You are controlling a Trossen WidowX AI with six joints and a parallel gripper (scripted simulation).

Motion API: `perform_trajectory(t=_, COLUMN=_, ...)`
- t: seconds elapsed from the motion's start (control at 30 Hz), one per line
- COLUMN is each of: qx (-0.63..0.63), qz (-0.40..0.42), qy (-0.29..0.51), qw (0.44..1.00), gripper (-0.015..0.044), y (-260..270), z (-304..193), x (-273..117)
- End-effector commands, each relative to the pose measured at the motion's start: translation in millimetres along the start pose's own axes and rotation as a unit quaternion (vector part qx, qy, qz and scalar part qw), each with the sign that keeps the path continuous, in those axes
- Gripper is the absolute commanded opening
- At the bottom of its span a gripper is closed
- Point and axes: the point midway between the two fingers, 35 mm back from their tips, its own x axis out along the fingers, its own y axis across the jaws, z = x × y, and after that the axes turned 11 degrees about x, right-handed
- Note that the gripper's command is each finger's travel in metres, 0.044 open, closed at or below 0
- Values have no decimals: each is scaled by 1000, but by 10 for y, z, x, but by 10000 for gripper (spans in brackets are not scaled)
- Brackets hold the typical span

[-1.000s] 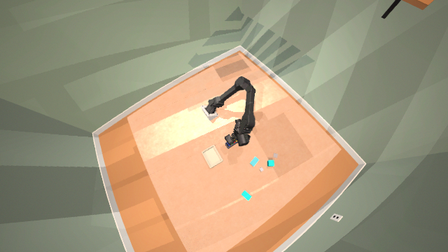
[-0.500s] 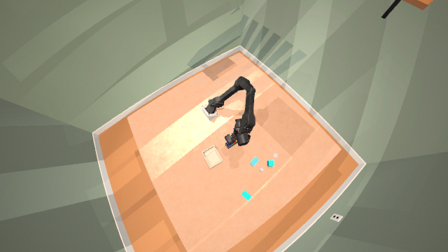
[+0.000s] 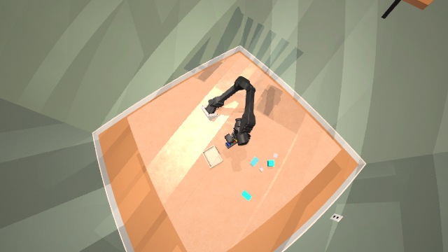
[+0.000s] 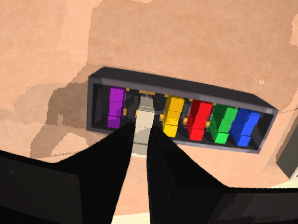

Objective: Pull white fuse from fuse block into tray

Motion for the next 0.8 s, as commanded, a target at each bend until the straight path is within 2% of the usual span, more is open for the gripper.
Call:
perform_trajectory(t=0.0, qx=-2, qz=-2, qy=-2, qw=1000, gripper=0, y=-5, z=10, x=-35)
perform_trajectory(t=0.77, qx=-2, qz=-2, qy=-2, qw=1000, gripper=0, y=-5, z=7, x=-233)
